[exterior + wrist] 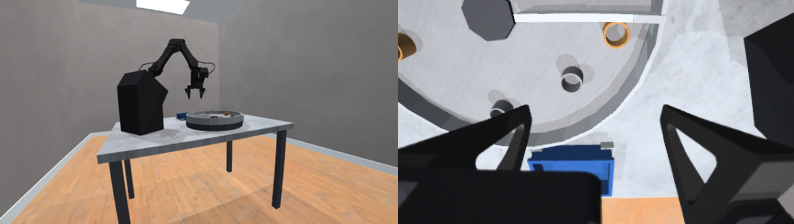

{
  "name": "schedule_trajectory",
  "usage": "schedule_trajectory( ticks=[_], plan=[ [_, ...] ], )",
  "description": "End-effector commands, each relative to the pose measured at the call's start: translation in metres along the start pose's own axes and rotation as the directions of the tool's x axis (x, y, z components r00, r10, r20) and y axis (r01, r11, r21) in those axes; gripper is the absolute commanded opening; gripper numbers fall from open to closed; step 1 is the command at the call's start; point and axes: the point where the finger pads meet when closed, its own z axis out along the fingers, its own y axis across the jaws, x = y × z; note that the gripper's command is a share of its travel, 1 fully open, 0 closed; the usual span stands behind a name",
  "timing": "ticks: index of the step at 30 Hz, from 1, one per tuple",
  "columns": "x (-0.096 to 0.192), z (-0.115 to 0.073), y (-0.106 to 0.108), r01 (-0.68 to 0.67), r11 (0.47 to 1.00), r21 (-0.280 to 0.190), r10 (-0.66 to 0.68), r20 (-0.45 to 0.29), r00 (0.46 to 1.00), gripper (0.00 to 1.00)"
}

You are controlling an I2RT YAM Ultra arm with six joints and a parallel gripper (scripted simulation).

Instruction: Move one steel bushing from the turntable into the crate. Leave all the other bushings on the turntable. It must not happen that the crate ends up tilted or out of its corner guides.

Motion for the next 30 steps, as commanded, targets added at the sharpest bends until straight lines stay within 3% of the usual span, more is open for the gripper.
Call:
schedule_trajectory(
  ticks=[1,2,3,30],
  plan=[
    [-0.0071,-0.0139,0.0135,-0.008,0.999,-0.034,0.009,0.024,1.0,1.0],
    [-0.0071,-0.0139,0.0135,-0.008,0.999,-0.034,0.009,0.024,1.0,1.0],
    [-0.0071,-0.0139,0.0135,-0.008,0.999,-0.034,0.009,0.024,1.0,0.11],
    [-0.0071,-0.0139,0.0135,-0.008,0.999,-0.034,0.009,0.024,1.0,0.11]
  ],
)
